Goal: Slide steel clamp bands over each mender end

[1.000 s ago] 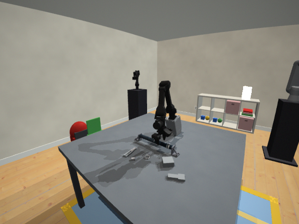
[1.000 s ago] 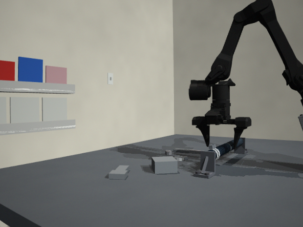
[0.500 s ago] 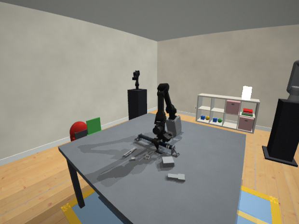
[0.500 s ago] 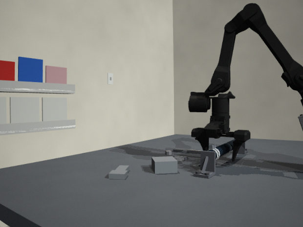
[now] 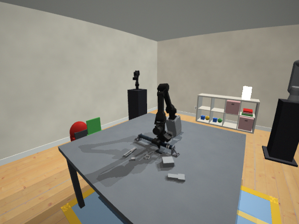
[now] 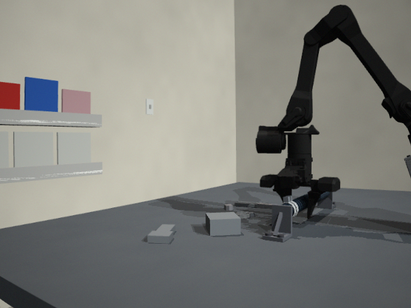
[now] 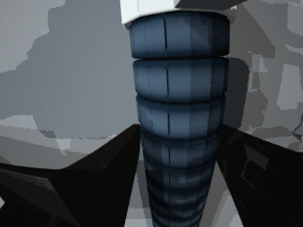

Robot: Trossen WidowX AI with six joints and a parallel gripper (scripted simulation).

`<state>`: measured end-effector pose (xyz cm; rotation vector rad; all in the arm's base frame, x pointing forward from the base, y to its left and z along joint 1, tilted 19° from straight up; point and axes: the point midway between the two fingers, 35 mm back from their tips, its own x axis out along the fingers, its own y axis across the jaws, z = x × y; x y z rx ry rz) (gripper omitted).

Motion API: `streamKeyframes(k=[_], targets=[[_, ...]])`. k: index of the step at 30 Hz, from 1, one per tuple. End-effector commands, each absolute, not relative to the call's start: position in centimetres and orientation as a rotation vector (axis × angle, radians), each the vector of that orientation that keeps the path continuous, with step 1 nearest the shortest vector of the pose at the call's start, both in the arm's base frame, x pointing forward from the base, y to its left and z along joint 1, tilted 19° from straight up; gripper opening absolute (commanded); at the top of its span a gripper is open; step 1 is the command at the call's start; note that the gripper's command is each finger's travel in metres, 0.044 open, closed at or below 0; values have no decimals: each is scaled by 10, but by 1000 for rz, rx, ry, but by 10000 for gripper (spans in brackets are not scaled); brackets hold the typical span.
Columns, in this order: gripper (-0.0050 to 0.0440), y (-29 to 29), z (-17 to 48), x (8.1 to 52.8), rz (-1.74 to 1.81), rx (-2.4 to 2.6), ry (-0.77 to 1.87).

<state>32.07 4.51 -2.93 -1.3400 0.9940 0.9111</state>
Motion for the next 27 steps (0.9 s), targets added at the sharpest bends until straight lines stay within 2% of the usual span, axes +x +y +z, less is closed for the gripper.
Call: streamKeyframes(k=[1, 9, 19, 27], targets=[[200, 45, -31, 320, 916, -1340, 995], [153, 45, -31, 320, 916, -1340, 995], [130, 45, -31, 320, 916, -1340, 995], [77, 45, -31, 320, 916, -1340, 995]])
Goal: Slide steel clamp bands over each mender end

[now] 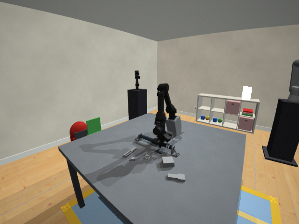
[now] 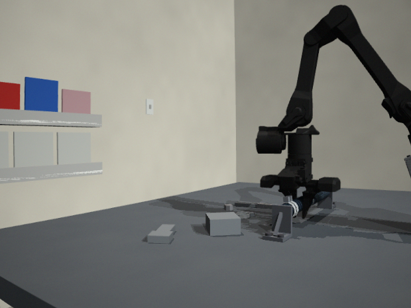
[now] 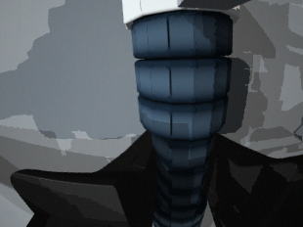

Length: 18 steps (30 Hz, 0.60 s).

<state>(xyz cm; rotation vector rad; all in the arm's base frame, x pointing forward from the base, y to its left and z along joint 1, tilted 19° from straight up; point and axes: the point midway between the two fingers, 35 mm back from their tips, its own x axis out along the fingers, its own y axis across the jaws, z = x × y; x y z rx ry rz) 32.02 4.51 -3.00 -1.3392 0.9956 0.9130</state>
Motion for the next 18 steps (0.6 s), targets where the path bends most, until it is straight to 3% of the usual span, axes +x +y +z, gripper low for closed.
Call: streamKeyframes(k=[1, 12, 17, 18], targets=[[70, 45, -31, 320, 916, -1340, 995], [0, 45, -31, 320, 916, -1340, 995], [0, 45, -31, 320, 916, -1340, 995], [24, 45, -31, 320, 916, -1340, 995]])
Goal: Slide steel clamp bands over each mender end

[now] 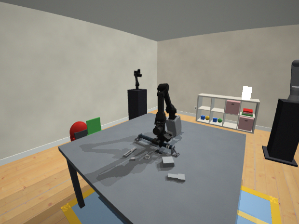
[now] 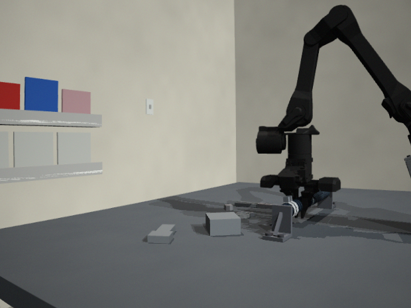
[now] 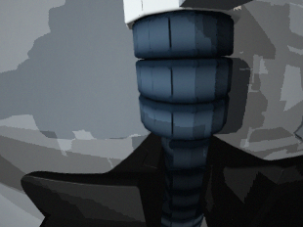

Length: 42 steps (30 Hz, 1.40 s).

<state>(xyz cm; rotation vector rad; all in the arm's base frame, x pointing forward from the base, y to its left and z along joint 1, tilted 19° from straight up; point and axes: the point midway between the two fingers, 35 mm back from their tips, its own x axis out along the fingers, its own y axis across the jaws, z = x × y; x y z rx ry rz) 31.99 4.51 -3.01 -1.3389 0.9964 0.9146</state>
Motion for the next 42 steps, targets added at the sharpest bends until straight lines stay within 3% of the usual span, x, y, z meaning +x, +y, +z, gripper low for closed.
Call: streamKeyframes(k=[1, 6, 8, 19, 27, 42], targets=[[48, 45, -31, 320, 916, -1340, 995], [168, 45, -31, 320, 916, -1340, 995], [168, 45, -31, 320, 916, -1340, 995], [432, 45, -31, 320, 916, -1340, 995], [440, 35, 10, 305, 916, -1340, 995], [440, 35, 12, 305, 916, -1340, 995]])
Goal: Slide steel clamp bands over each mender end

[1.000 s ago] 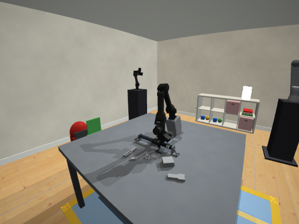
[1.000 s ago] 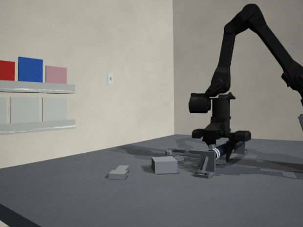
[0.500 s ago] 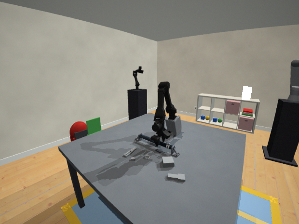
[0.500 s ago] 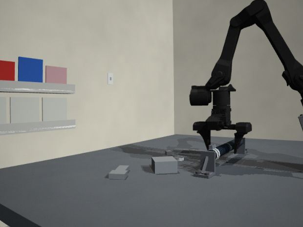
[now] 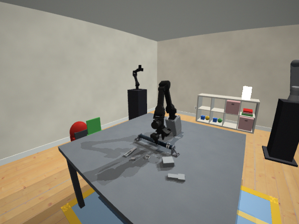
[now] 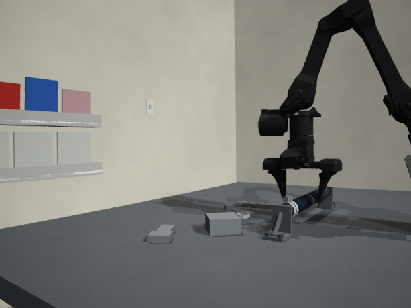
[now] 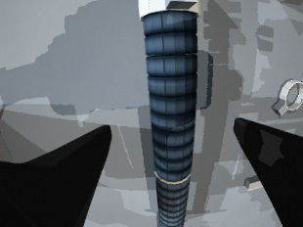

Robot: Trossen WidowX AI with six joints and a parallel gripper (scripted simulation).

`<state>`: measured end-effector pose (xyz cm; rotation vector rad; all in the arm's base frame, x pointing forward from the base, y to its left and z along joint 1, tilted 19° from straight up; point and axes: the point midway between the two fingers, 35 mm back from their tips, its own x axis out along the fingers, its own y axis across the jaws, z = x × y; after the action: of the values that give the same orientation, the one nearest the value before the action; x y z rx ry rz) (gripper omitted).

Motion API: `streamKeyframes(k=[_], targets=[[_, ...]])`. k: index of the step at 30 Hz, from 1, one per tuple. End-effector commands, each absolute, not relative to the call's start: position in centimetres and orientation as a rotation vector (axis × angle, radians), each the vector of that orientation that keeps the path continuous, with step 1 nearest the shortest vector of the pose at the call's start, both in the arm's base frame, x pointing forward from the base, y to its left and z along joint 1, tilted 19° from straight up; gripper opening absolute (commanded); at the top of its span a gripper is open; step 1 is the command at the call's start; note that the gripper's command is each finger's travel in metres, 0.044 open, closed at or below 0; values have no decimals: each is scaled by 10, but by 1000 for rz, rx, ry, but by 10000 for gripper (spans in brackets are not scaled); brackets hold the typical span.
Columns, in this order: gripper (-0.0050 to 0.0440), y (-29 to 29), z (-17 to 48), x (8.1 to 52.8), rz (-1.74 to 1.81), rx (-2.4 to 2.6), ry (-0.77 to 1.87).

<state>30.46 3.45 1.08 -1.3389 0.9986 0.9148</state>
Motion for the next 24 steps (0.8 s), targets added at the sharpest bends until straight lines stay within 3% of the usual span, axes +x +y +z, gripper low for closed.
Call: streamKeyframes(k=[1, 8, 21, 24], targets=[[440, 35, 11, 305, 915, -1339, 997], [440, 33, -29, 319, 916, -1340, 995], [440, 33, -30, 320, 916, -1340, 995], [368, 33, -30, 320, 916, -1340, 995]])
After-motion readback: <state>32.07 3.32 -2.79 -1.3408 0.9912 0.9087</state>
